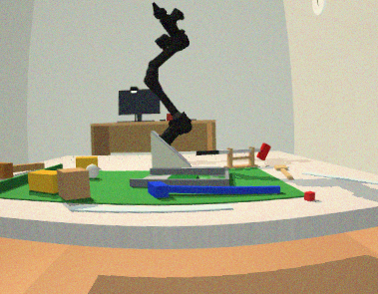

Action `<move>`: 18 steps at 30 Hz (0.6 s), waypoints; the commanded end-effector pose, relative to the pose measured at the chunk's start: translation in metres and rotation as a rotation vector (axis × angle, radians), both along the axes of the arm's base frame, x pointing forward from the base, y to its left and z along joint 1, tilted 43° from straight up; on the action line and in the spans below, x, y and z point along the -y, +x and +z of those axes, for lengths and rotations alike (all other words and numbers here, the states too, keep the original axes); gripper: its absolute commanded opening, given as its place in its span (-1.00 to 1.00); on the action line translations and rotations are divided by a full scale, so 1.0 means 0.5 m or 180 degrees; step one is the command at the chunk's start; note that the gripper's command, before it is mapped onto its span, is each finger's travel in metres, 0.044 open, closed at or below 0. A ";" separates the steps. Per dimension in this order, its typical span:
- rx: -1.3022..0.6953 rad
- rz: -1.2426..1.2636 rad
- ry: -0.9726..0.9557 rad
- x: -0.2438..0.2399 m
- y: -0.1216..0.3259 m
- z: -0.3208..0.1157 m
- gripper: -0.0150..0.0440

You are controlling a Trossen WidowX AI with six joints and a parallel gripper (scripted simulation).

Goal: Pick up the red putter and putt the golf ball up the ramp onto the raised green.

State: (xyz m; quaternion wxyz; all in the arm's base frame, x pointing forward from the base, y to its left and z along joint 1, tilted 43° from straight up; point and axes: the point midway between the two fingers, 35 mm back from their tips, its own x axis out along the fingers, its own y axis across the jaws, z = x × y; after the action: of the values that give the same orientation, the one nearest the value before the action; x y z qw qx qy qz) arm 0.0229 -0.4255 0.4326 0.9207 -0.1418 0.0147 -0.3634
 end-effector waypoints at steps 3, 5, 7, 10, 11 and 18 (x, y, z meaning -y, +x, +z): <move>-0.0238 -0.0217 -0.0457 -0.018 -0.023 0.039 1.00; -0.0571 -0.0524 -0.1057 -0.047 -0.051 0.092 1.00; -0.0918 -0.0847 -0.1638 -0.082 -0.076 0.144 1.00; -0.1463 -0.1361 -0.2475 -0.146 -0.104 0.219 1.00; -0.1646 -0.1535 -0.2739 -0.170 -0.111 0.243 1.00; -0.2954 -0.2829 -0.4418 -0.354 -0.119 0.384 1.00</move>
State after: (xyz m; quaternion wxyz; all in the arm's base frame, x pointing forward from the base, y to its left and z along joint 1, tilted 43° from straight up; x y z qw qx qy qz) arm -0.0382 -0.2795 0.6047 0.4249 -0.7230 0.1834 -0.5129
